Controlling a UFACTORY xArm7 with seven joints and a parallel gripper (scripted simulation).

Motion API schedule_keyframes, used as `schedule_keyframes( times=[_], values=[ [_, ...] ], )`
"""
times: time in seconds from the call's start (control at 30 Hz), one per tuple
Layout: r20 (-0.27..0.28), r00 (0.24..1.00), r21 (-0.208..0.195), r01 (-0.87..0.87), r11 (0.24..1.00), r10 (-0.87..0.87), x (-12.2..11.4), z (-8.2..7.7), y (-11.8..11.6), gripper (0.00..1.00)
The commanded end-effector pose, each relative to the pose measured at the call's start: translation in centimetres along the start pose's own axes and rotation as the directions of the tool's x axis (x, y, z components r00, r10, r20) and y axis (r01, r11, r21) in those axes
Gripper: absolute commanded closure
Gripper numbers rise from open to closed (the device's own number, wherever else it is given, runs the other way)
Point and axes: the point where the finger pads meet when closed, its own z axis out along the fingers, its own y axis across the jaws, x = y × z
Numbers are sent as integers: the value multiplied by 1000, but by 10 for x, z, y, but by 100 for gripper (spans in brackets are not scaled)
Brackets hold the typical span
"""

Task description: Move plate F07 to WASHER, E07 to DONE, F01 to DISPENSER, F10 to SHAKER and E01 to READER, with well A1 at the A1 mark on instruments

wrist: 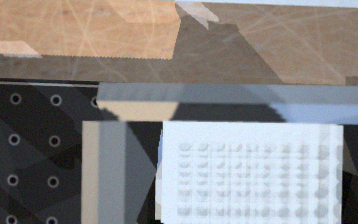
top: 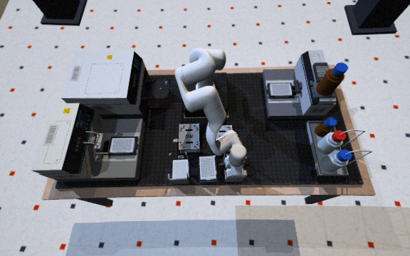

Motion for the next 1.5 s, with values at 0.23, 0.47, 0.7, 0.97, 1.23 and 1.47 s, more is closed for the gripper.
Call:
schedule_keyframes(
  times=[0.23, 0.47, 0.7, 0.97, 1.23, 1.47],
  values=[
    [-6, 1000, 1, 0, 1000, 0, 2, 1, -1, 100],
    [-6, 1000, 1, 0, 1000, 0, 2, 3, -1, 100],
    [-6, 1000, 1, 0, 1000, 0, 2, 4, -1, 100],
    [-6, 1000, 1, 0, 1000, 0, 2, 4, -1, 100],
    [-6, 1000, 1, 0, 1000, 0, 2, 4, -1, 0],
    [-6, 1000, 1, 0, 1000, 0, 2, 4, -1, 0]
  ],
)
